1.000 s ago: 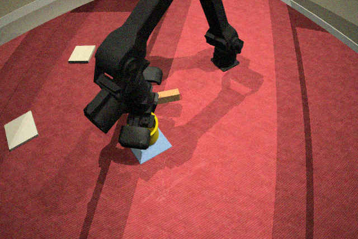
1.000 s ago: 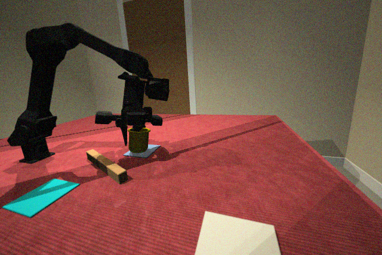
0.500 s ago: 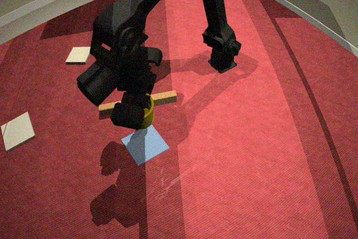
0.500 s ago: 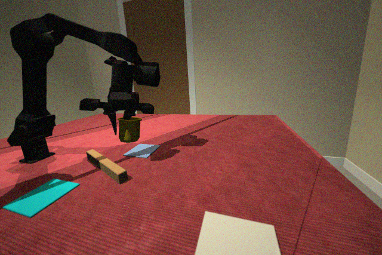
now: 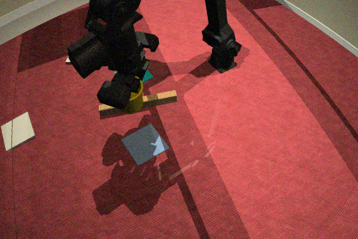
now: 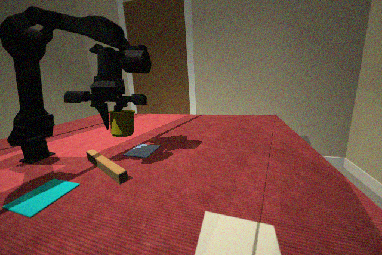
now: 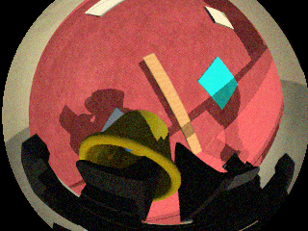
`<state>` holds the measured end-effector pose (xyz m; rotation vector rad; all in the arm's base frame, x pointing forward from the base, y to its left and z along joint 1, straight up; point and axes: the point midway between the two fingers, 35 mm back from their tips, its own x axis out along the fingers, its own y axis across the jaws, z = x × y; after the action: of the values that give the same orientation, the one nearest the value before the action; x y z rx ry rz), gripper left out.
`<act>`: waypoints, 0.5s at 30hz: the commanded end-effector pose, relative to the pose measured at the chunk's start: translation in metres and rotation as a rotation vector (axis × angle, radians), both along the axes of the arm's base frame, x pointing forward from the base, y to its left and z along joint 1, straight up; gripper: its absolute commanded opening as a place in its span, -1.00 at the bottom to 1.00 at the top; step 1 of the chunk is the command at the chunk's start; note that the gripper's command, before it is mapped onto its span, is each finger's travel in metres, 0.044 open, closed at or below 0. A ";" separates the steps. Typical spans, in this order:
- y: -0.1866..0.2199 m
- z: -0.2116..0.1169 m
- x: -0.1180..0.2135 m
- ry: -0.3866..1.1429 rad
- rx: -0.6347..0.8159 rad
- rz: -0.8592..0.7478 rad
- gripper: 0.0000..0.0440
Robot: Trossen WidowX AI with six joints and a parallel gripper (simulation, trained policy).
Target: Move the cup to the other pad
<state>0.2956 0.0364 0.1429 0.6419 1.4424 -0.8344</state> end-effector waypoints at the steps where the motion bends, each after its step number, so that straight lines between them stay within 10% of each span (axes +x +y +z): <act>1: -0.008 0.005 0.002 -0.025 0.001 -0.028 -1.00; 15: -0.052 0.015 0.003 -0.095 -0.004 -0.138 -1.00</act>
<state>0.3001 -0.0087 0.1581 0.7728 1.3310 -0.8929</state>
